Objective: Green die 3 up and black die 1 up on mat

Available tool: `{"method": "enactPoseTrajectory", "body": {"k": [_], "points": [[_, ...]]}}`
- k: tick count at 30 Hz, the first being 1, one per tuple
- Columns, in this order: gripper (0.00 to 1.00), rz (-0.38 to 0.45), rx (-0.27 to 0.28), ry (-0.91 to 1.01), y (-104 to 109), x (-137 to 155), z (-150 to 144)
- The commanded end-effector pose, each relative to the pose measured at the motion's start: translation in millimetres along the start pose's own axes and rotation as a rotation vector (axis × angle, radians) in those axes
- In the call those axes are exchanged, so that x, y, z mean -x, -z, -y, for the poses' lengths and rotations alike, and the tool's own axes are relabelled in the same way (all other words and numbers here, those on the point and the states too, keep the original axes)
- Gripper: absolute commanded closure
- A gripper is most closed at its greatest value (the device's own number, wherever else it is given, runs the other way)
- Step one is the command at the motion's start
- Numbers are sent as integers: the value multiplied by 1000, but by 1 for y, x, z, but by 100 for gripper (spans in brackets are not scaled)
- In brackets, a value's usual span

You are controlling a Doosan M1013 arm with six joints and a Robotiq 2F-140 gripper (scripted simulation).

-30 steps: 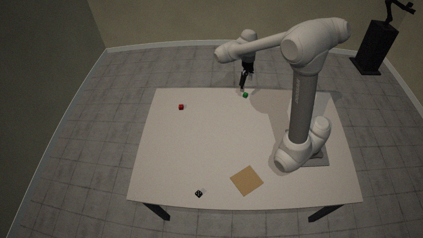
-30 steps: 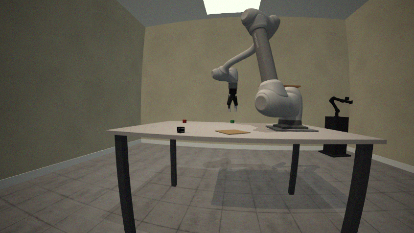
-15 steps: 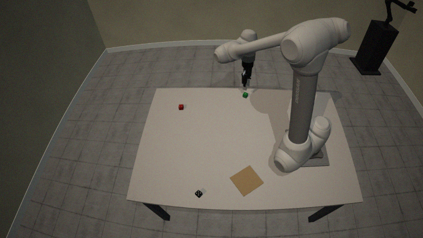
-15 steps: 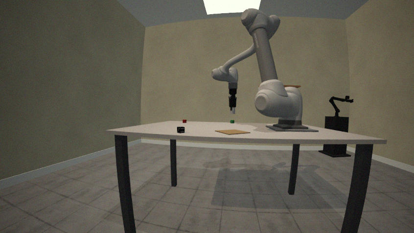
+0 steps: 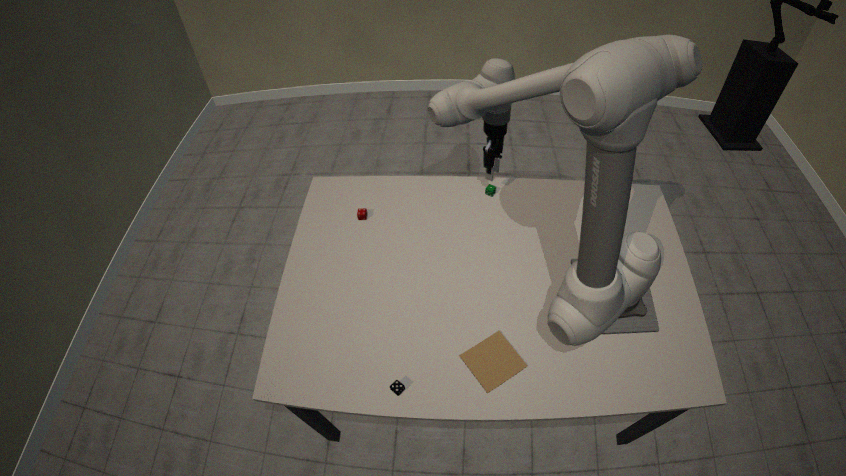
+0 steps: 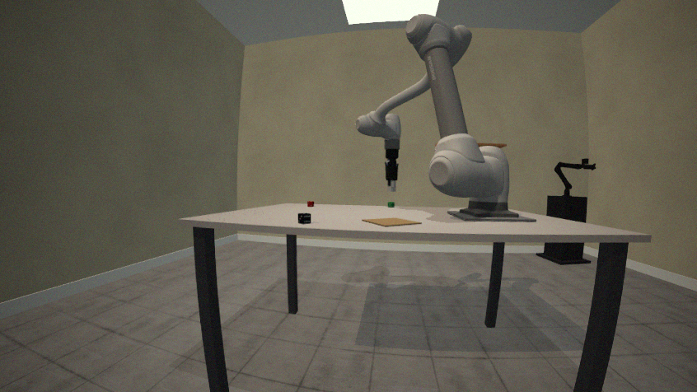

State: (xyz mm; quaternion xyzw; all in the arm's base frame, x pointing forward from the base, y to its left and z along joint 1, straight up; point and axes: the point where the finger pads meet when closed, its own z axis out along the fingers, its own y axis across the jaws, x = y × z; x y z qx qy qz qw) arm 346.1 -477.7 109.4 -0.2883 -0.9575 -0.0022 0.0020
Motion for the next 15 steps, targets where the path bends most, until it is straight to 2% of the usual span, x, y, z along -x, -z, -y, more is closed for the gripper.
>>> {"method": "enactPoseTrajectory", "body": {"k": [1, 15], "points": [[65, 0, 0, 0, 0, 0, 0], [65, 0, 0, 0, -4, 0, 0]]}}
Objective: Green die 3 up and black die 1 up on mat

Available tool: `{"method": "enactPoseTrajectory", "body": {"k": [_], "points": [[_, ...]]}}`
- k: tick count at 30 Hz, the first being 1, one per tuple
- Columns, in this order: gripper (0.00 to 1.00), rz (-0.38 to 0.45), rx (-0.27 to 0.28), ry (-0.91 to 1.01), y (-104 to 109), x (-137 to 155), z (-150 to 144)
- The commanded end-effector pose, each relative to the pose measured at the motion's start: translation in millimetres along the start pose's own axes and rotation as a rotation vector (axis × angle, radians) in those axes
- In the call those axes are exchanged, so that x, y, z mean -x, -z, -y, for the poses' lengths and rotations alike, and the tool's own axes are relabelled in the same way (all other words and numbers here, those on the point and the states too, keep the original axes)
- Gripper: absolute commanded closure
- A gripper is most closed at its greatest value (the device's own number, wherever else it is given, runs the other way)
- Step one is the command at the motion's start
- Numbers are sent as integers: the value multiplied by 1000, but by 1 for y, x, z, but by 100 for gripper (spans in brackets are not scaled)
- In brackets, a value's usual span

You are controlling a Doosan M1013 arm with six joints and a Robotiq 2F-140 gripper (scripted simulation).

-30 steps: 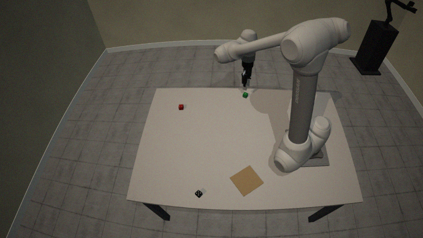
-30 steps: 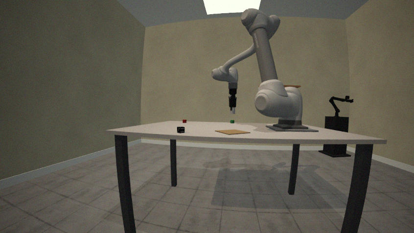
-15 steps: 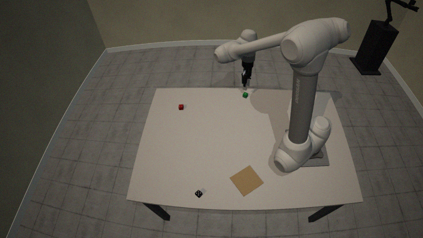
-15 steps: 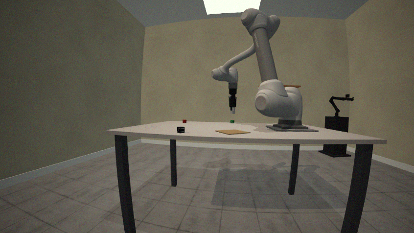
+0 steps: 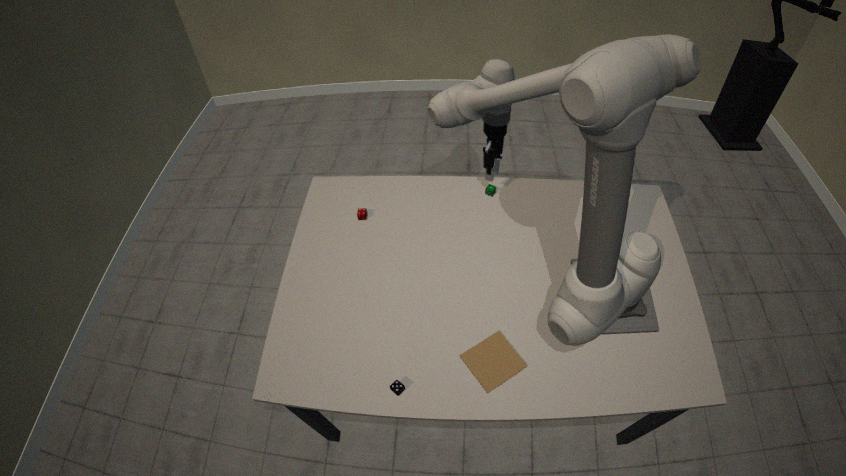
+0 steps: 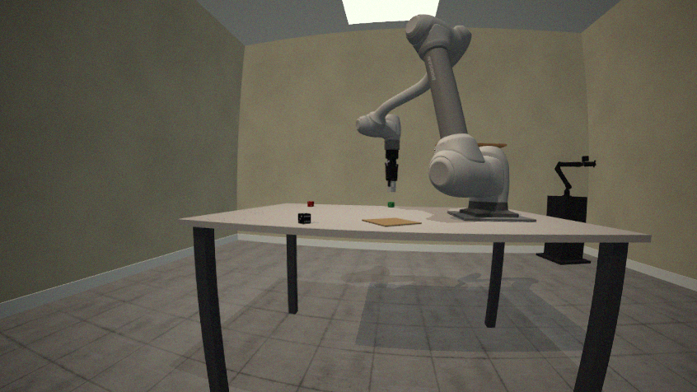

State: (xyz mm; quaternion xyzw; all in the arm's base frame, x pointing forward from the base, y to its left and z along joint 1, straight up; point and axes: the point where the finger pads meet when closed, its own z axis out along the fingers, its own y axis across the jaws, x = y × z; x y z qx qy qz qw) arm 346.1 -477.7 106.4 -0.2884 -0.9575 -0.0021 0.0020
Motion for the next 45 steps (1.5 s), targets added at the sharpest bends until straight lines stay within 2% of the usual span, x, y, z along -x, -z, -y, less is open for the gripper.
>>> {"method": "enactPoseTrajectory", "body": {"k": [1, 34, 45], "points": [[65, 0, 0, 0, -2, 0, 0], [65, 0, 0, 0, -43, 1, 0], [65, 0, 0, 0, -49, 1, 0]]}}
